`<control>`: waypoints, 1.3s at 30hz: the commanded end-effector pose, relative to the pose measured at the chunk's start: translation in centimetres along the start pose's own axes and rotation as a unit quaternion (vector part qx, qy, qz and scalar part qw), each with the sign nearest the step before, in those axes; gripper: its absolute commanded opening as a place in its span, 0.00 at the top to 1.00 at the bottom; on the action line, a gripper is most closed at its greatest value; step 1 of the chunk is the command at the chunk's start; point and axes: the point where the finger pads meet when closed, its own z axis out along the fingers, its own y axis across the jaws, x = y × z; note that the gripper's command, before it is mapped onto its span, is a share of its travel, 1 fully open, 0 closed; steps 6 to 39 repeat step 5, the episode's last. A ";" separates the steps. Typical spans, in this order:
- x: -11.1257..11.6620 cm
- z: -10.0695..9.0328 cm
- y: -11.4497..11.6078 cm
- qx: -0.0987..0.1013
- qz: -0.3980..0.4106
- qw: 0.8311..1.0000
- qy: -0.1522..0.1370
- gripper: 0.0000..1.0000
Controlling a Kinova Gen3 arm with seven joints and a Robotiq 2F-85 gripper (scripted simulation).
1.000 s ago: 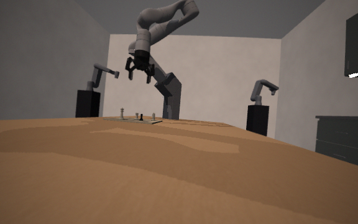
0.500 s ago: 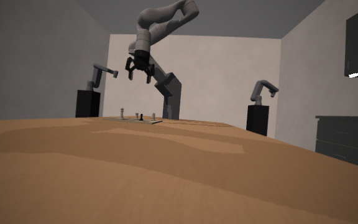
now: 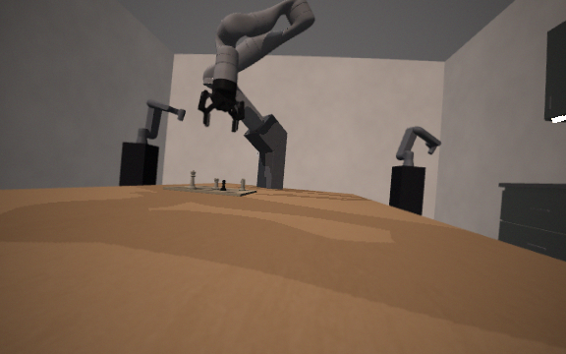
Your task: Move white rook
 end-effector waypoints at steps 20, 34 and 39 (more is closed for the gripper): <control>0.0 0.0 0.0 0.000 0.000 1.000 -0.001 0.00; 0.0 0.0 0.0 0.000 0.000 1.000 -0.001 0.00; 0.0 0.0 0.0 0.000 0.000 1.000 -0.001 0.00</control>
